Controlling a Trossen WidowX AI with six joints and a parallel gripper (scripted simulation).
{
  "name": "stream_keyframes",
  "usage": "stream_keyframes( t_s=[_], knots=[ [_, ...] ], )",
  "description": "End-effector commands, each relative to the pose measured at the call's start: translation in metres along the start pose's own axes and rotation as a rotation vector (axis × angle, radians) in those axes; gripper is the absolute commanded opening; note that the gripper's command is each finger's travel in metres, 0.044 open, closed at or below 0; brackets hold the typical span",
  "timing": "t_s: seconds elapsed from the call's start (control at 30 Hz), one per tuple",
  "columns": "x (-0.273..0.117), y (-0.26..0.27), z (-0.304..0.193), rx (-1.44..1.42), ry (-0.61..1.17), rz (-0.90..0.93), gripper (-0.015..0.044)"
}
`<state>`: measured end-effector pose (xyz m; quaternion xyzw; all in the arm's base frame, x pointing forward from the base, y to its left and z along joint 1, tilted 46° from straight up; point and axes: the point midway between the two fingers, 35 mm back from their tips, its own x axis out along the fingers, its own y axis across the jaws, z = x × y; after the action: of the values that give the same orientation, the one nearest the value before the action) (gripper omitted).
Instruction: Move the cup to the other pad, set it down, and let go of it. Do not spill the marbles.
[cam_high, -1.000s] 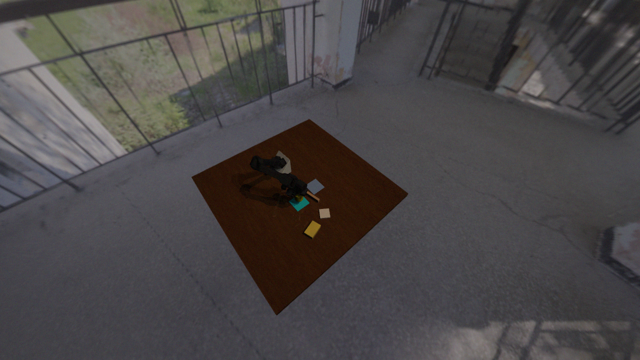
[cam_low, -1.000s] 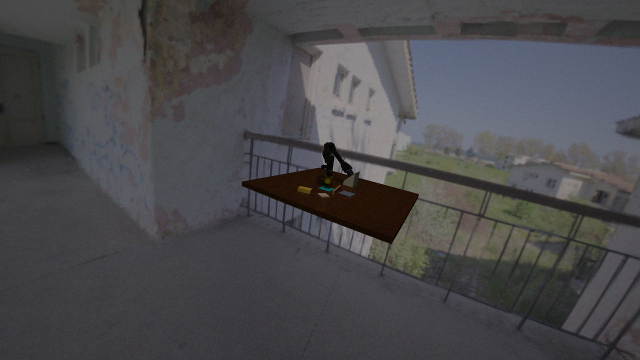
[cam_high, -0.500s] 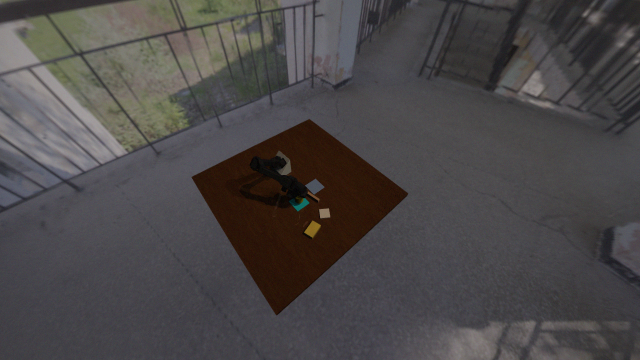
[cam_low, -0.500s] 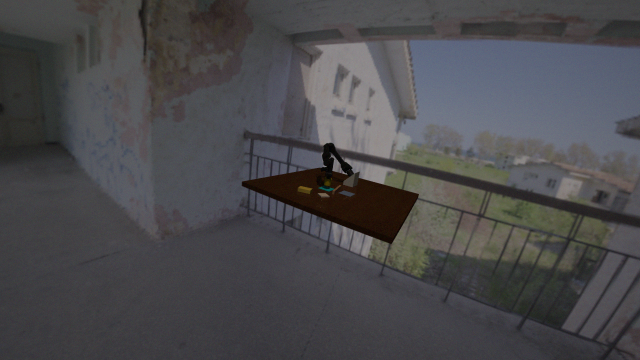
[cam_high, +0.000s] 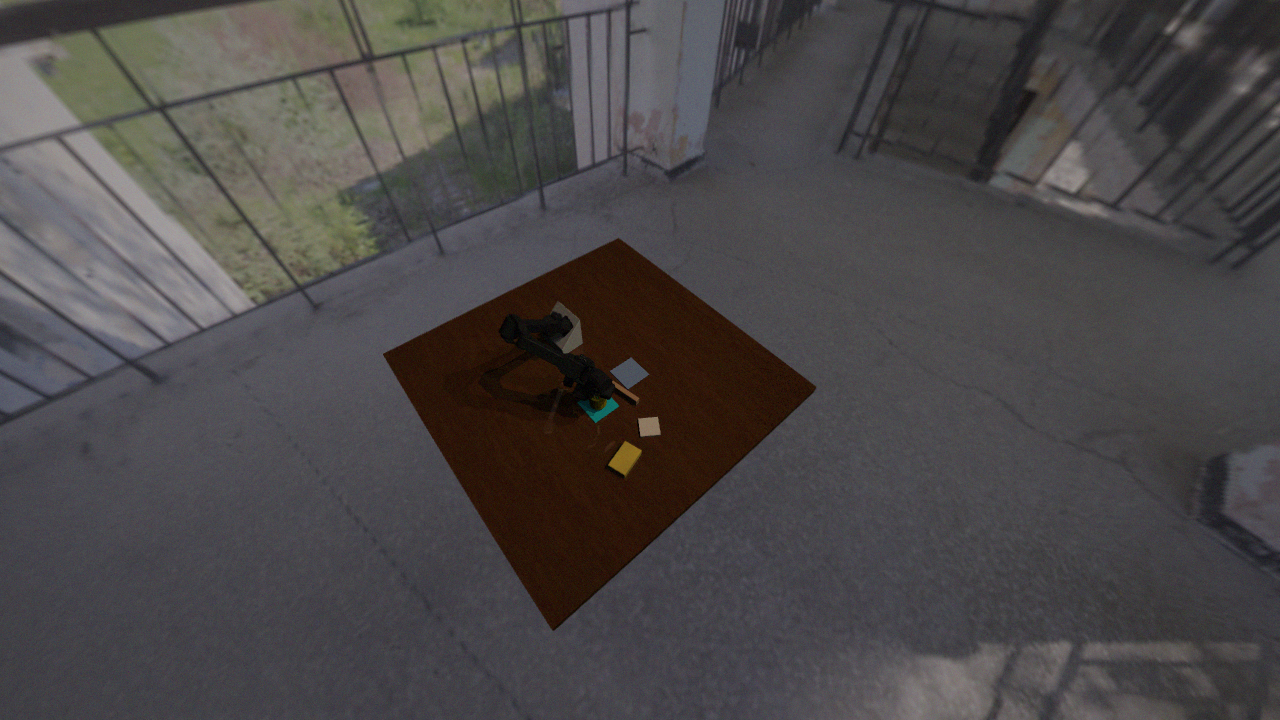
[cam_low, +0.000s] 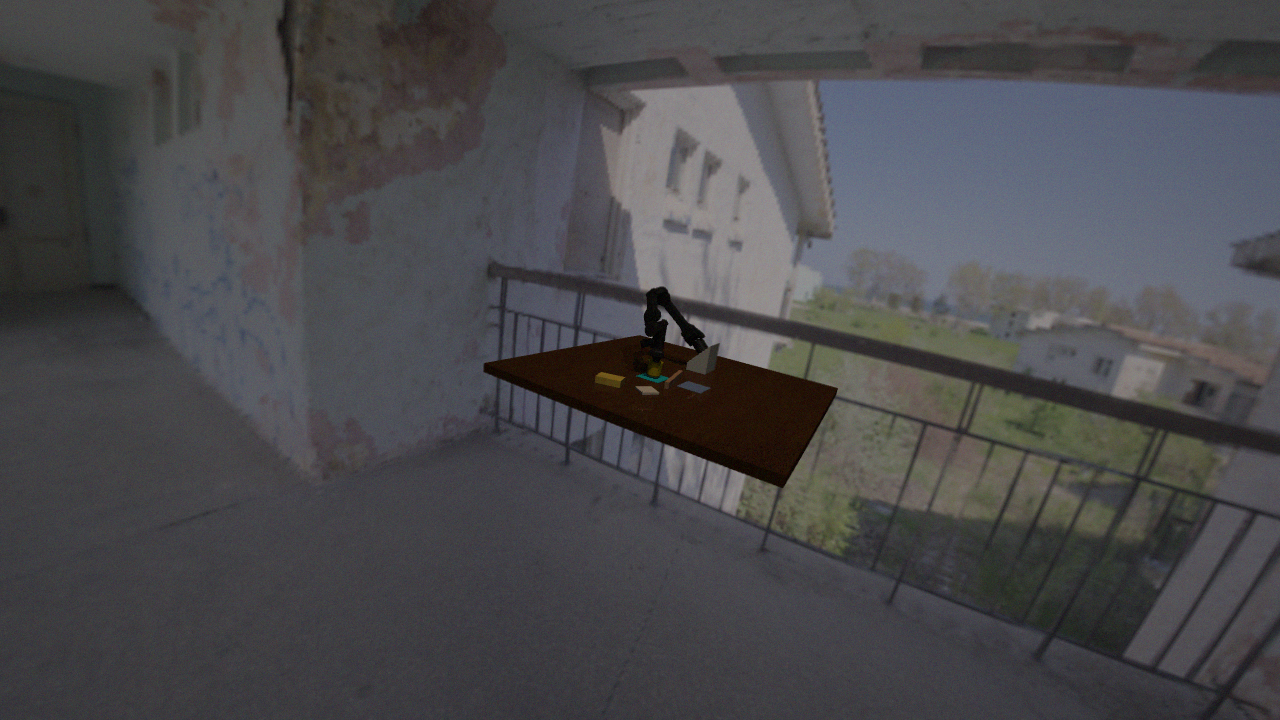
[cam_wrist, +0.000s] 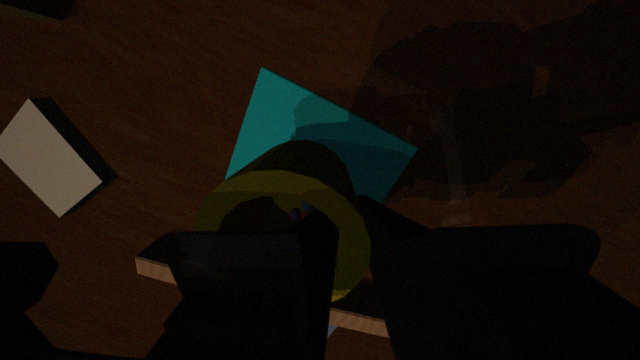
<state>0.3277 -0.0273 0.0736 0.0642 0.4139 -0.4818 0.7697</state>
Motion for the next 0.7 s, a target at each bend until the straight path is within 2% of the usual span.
stream_keyframes(
  t_s=[0.0, 0.4, 0.57, 0.67],
  knots=[
    [0.0037, -0.0018, -0.0016, -0.009, -0.001, -0.008, 0.0],
    [0.0008, -0.0002, -0.0001, 0.0, 0.0, -0.001, 0.0],
    [0.0008, -0.0002, -0.0001, 0.0, 0.0, -0.001, 0.0131],
    [0.0008, -0.0002, -0.0001, 0.0, 0.0, -0.001, 0.0147]
  ],
)
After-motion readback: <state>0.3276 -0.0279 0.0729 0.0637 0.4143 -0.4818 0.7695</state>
